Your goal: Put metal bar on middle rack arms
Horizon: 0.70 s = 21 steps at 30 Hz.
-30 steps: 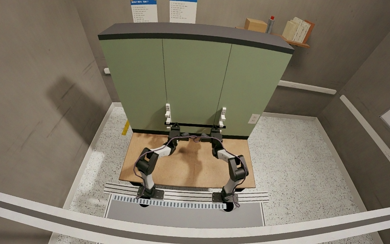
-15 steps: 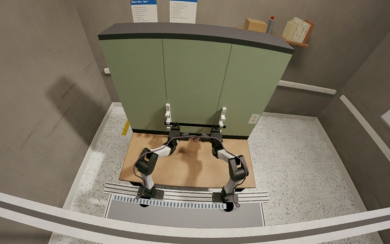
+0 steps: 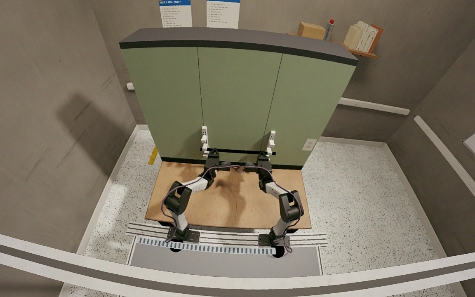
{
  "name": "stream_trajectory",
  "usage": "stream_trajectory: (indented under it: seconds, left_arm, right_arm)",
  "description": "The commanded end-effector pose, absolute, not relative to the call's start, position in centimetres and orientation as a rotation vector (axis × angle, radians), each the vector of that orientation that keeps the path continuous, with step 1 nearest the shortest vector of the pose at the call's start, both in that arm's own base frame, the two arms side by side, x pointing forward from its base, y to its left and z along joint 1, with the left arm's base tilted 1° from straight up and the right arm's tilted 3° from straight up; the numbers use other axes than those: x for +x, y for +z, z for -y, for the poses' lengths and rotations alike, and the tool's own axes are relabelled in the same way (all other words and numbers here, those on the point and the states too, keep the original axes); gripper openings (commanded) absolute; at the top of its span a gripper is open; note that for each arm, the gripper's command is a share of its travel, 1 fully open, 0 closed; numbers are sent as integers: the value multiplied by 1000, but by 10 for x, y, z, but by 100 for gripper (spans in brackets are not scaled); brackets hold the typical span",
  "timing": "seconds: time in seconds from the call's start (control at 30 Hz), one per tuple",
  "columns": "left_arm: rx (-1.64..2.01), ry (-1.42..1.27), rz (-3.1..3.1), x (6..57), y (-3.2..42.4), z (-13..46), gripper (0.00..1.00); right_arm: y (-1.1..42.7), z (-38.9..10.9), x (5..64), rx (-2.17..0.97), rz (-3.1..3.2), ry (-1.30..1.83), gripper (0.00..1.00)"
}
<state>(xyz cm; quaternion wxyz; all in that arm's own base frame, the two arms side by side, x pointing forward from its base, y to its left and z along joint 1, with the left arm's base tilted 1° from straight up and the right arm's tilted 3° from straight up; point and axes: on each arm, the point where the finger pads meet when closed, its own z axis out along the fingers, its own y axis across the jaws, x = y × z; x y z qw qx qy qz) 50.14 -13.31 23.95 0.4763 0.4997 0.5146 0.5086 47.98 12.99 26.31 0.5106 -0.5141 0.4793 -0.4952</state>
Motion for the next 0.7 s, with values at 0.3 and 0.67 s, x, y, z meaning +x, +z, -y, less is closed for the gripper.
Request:
stream_trajectory:
  seconds: [0.3, 0.67]
  left_arm:
    - [1202, 1260, -1245, 489, 246, 133, 0]
    - [1202, 1260, -1245, 481, 240, 132, 0]
  right_arm:
    - [265, -130, 465, -1219, -1142, -1198, 0]
    - [259, -130, 457, -1219, -1142, -1198, 0]
